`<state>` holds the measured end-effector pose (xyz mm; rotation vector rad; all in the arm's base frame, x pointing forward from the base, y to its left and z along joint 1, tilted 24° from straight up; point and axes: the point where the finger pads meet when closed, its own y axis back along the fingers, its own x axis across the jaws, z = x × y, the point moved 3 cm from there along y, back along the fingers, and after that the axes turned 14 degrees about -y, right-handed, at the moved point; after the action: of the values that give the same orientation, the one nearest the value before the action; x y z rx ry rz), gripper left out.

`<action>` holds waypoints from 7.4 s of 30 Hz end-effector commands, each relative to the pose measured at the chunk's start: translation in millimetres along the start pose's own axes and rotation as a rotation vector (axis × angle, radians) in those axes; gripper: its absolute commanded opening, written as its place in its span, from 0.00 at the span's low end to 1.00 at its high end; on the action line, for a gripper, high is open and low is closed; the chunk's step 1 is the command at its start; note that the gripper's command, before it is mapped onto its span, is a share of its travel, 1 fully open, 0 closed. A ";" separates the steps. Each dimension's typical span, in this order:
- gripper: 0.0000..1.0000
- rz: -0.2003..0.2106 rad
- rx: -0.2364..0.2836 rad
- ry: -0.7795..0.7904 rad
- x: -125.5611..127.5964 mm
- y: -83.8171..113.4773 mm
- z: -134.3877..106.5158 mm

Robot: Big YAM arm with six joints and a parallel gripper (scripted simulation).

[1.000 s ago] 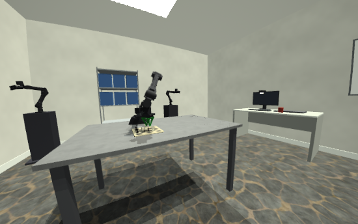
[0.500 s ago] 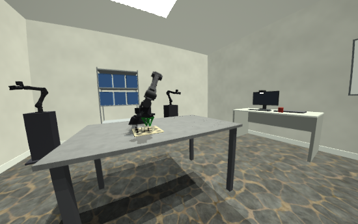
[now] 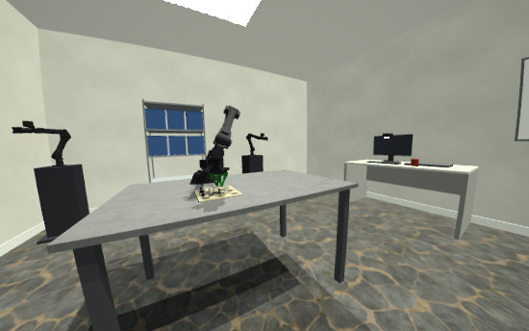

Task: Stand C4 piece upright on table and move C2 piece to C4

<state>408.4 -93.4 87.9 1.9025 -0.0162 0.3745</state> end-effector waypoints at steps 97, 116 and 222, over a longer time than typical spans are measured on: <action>0.33 0.014 -0.015 0.006 3.6 2.3 -2.7; 0.33 0.015 -0.015 0.008 6.2 2.5 -1.9; 0.00 0.010 -0.011 0.004 2.6 -32.7 -1.8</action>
<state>414.1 -80.5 58.4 1.9018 -0.0171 0.3752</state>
